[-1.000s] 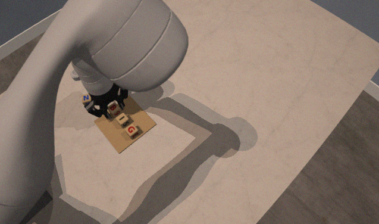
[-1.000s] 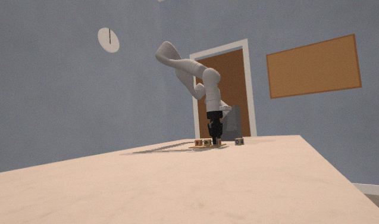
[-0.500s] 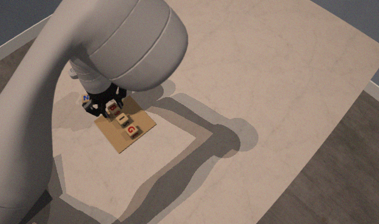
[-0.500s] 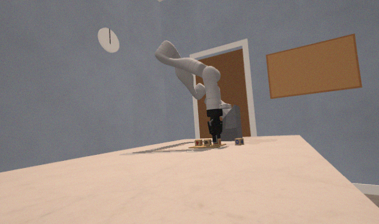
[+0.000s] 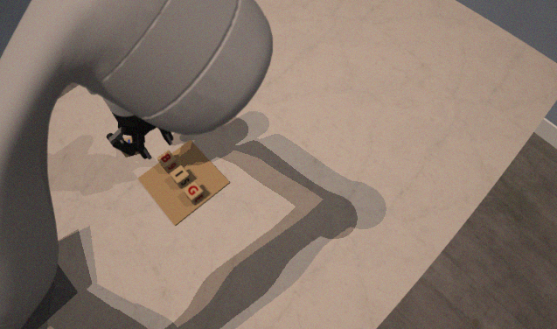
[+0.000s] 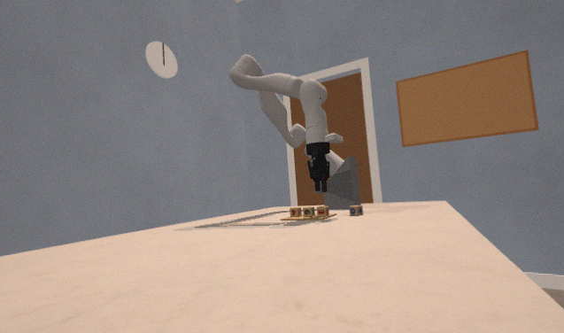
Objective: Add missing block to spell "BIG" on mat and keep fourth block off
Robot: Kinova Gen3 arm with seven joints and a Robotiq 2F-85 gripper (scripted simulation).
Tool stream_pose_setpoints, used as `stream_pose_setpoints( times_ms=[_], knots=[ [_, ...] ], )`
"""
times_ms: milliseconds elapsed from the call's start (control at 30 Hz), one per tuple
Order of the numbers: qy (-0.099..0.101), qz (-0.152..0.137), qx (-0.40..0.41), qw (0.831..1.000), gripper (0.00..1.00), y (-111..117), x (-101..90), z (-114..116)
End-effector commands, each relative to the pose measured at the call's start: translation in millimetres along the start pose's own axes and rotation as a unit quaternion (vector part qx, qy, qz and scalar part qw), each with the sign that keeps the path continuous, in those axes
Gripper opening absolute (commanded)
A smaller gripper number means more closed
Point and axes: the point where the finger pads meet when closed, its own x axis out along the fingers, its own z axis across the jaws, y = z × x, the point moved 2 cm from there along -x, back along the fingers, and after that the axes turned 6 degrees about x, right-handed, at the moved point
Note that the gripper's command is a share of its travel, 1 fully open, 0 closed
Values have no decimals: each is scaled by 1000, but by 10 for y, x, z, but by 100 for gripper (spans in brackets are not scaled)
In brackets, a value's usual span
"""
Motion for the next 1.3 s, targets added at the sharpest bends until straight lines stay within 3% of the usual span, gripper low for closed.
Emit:
stream_pose_setpoints(
  times_ms=[0,200,233,1033,1267],
  knots=[
    [-7,4,2,1000,46,12,-136,44],
    [-7,4,2,1000,46,12,-191,43],
    [-7,4,2,1000,100,12,-191,43],
    [-7,4,2,1000,100,12,-198,43],
    [-7,4,2,1000,100,10,-370,40]
  ],
)
